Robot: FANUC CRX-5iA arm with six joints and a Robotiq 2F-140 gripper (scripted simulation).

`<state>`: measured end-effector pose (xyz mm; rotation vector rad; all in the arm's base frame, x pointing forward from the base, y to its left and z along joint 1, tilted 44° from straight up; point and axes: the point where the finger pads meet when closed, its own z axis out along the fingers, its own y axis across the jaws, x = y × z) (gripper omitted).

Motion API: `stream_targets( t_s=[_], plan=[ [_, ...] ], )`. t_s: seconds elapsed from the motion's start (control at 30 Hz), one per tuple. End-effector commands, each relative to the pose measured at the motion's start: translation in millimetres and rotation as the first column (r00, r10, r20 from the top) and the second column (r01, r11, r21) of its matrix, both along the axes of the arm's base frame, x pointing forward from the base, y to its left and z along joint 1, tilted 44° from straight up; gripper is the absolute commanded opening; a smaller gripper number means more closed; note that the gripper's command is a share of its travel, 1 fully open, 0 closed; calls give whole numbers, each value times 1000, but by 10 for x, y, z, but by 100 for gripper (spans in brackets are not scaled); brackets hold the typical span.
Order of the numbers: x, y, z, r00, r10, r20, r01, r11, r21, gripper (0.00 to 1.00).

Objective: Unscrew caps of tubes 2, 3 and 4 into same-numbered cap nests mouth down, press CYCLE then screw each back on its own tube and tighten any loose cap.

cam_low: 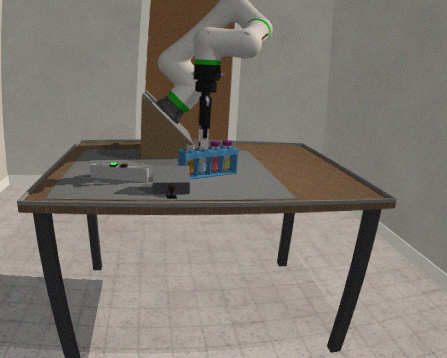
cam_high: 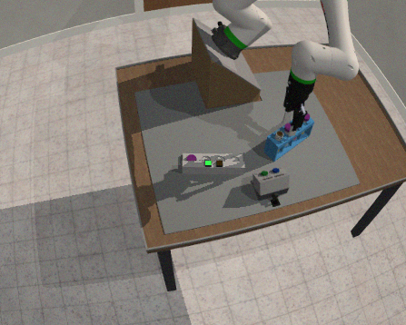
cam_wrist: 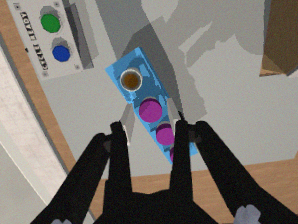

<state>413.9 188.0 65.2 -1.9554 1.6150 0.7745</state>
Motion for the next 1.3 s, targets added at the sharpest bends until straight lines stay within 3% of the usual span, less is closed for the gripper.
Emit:
stream_targets(
  t_s=[0.0,0.17,0.3,0.47,0.67,0.73,0.83,0.97,1.0,1.27],
  plan=[
    [2,-2,1,1000,0,0,0,1000,0,35],
    [3,-9,8,997,57,55,-58,998,8,35],
    [3,-9,8,972,169,165,-174,985,14,35],
    [3,-9,8,906,299,299,-315,949,4,35],
    [3,-9,8,781,436,448,-472,881,-35,35],
    [3,-9,8,781,436,448,-472,881,-35,35],
    [3,-9,8,711,487,507,-534,843,-60,35],
    [3,-9,8,711,487,507,-534,843,-60,35],
    [3,-9,8,711,487,507,-534,843,-60,0],
    [3,-9,8,711,487,507,-534,843,-60,0]
  ],
)
